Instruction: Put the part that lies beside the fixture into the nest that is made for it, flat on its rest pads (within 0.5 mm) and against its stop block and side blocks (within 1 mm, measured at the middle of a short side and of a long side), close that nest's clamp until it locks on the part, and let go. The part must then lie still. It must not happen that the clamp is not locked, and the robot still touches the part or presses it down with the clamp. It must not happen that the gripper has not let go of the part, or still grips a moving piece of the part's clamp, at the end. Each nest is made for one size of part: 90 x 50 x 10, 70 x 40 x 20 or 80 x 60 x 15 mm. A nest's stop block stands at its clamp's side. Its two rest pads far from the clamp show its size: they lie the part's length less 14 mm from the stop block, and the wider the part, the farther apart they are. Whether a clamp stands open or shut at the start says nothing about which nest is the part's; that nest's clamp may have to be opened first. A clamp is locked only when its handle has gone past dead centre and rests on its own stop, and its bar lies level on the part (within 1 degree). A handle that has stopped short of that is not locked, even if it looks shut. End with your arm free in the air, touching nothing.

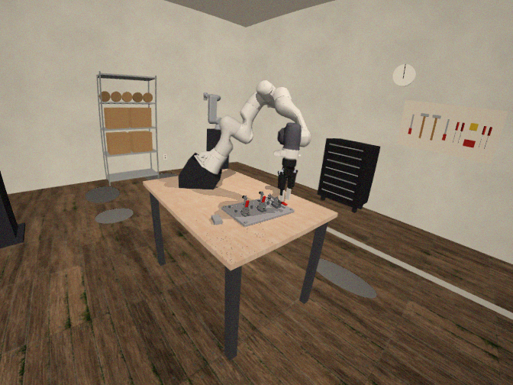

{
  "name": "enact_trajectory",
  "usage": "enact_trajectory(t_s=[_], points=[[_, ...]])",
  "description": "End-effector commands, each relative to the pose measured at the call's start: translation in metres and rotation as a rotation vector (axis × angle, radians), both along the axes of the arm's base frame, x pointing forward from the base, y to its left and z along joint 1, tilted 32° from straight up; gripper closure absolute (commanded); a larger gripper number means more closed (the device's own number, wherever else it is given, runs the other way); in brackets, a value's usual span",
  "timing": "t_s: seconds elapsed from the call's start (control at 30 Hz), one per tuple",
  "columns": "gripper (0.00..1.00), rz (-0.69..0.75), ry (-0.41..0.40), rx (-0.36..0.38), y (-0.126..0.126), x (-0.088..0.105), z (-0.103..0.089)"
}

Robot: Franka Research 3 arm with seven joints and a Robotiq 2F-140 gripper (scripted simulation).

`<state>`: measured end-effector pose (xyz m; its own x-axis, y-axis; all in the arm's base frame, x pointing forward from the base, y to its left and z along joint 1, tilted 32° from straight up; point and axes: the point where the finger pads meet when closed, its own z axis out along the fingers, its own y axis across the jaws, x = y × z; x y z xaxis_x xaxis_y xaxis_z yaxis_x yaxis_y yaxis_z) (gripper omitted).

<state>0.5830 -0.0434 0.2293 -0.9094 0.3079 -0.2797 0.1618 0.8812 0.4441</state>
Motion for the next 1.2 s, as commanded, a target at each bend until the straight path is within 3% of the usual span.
enact_trajectory(t_s=[0.0,0.33,0.8,1.17], points=[[0.72,0.004,-0.003,0.0,0.002,0.001,-0.001],[0.72,0.004,-0.003,0.0,0.002,0.001,-0.002],[0.72,0.004,-0.003,0.0,0.015,0.014,-0.03],[0.72,0.004,-0.003,0.0,0.017,0.015,-0.033]])
